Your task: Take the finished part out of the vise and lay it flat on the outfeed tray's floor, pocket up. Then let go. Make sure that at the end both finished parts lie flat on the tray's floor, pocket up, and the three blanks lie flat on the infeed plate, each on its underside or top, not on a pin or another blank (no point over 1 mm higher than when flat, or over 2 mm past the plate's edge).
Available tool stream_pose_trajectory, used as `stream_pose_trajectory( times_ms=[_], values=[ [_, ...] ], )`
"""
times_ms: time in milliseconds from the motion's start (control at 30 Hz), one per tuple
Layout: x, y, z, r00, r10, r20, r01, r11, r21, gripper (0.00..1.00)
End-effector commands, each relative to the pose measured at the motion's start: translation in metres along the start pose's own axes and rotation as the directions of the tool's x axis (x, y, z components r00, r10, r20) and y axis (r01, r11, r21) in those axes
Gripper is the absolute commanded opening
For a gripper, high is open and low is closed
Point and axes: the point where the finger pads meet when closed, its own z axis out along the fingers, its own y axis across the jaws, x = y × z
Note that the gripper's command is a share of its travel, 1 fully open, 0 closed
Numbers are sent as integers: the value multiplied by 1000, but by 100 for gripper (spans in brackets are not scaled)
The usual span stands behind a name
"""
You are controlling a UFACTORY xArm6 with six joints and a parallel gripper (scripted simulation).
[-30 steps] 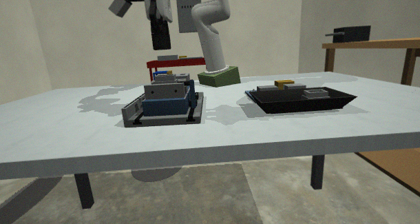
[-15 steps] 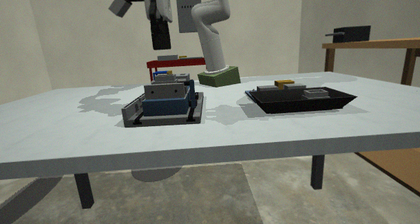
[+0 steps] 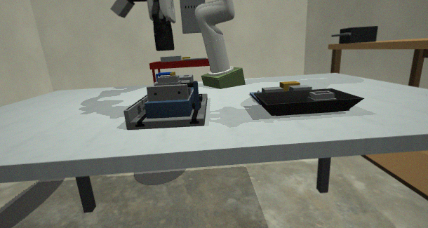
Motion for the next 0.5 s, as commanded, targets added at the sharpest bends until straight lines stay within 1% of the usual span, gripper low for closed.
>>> stream_pose_trajectory(
  times_ms=[0, 233, 467],
  values=[
    [0, -1, -1, 1000, 0, -1, 0, 1000, 4, 69],
    [0, -1, 1, 1000, 0, -1, 0, 1000, 4, 69],
    [0, -1, 8, 1000, 0, -1, 0, 1000, 4, 69]
  ],
)
